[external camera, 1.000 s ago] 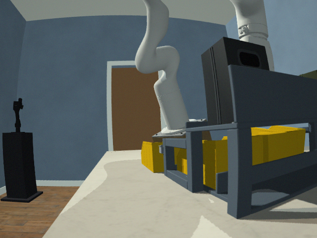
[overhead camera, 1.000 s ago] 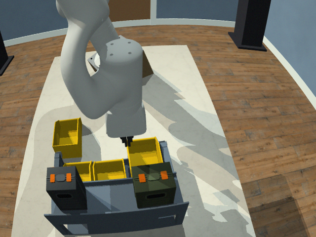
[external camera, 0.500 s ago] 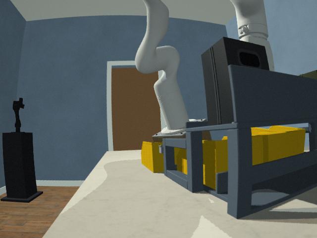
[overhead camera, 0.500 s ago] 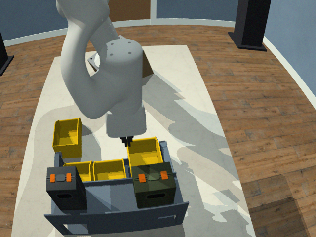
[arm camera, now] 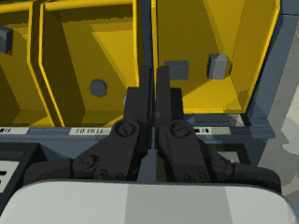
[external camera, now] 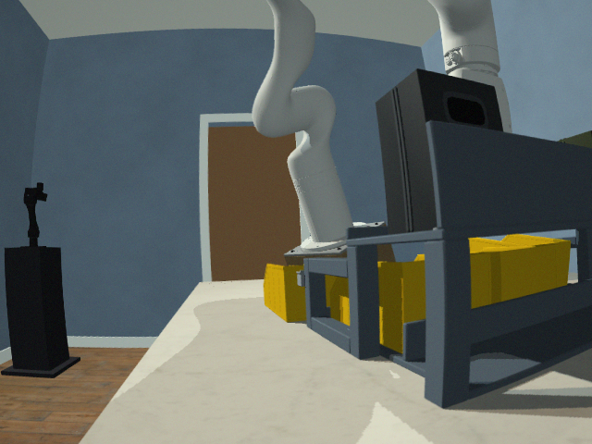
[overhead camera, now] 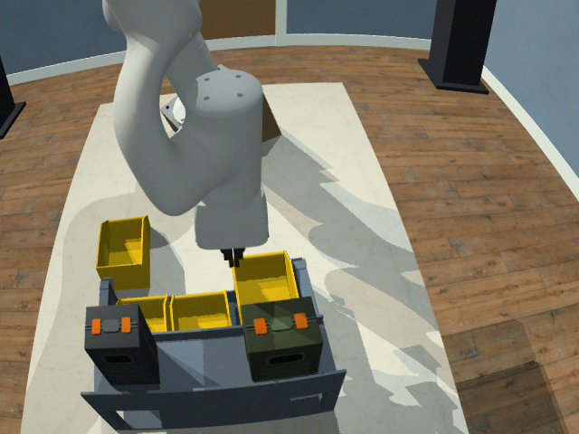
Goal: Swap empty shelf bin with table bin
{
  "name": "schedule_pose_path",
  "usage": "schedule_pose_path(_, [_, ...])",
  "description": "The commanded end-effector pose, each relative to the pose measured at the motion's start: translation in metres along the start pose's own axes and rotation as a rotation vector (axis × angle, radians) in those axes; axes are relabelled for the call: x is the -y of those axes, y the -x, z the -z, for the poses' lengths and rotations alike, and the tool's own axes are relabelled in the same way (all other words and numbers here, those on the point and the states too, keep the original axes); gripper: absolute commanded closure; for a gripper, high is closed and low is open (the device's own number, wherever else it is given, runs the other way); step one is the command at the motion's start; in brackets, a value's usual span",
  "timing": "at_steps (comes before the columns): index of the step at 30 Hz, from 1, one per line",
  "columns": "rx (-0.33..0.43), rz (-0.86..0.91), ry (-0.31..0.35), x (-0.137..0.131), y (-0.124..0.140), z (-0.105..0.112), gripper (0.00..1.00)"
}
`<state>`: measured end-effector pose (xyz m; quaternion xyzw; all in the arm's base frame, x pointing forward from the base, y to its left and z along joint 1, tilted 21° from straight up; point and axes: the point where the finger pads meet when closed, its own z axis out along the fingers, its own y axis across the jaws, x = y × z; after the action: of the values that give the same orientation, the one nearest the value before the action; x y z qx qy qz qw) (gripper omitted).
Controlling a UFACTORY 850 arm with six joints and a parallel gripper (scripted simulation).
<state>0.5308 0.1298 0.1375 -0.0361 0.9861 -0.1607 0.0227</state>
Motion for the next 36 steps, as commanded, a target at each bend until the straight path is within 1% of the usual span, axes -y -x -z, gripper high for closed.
schedule_pose_path(1, [0.019,-0.117,-0.01,-0.003,-0.007,-0.002,1.0])
schedule_pose_path(2, [0.023,-0.151,-0.012,-0.003,-0.009,-0.003,1.0])
schedule_pose_path(4, [0.023,-0.151,-0.012,-0.003,-0.009,-0.003,1.0])
schedule_pose_path(12, [0.072,-0.514,-0.012,-0.013,-0.034,-0.012,1.0])
schedule_pose_path(19, [0.08,-0.786,0.022,-0.024,-0.064,-0.021,1.0])
schedule_pose_path(21, [0.08,-0.786,0.022,-0.024,-0.064,-0.021,1.0])
schedule_pose_path(22, [0.094,-0.897,0.031,-0.025,-0.069,-0.022,1.0])
schedule_pose_path(30, [0.077,-1.184,0.077,-0.036,-0.101,-0.031,1.0])
schedule_pose_path(36, [0.085,-1.407,0.105,-0.04,-0.115,-0.034,1.0])
